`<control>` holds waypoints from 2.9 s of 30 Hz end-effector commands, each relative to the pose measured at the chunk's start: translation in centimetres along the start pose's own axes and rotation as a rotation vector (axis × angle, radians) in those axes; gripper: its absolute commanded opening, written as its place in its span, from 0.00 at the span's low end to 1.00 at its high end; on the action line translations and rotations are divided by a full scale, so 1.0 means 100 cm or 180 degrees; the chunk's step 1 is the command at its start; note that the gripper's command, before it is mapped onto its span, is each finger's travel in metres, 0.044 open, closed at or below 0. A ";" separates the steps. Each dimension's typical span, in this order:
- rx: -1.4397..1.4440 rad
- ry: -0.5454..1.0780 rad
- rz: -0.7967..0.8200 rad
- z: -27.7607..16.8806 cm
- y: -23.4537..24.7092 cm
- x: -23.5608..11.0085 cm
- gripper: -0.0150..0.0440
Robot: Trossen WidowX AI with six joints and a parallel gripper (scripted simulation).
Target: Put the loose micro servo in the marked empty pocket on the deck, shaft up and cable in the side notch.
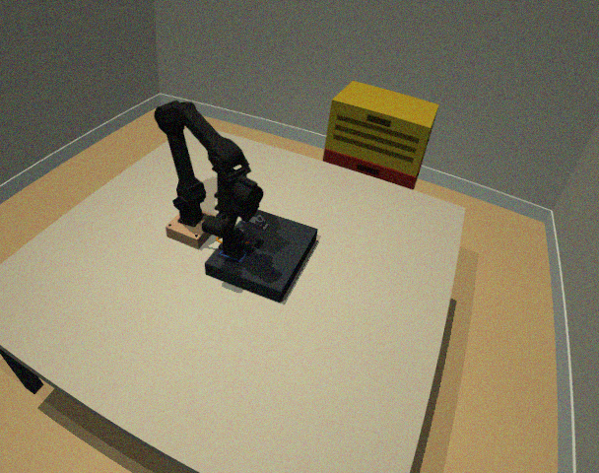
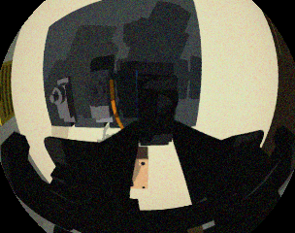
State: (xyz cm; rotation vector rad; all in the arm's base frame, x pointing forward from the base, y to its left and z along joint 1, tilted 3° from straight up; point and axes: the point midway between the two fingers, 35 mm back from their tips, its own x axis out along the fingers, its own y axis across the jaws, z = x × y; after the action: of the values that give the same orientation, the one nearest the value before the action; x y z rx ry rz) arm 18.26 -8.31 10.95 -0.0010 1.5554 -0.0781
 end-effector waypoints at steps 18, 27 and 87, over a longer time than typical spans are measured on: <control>-0.0014 -0.0007 -0.0009 0.000 -0.001 0.011 0.25; -0.0014 -0.0007 -0.0009 0.000 -0.001 0.019 0.25; -0.0014 -0.0006 -0.0009 -0.004 0.000 0.024 0.57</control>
State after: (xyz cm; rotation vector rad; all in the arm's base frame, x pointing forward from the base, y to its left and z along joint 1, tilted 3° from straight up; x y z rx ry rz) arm 17.92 -8.49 8.16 -0.0079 1.5514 -0.0797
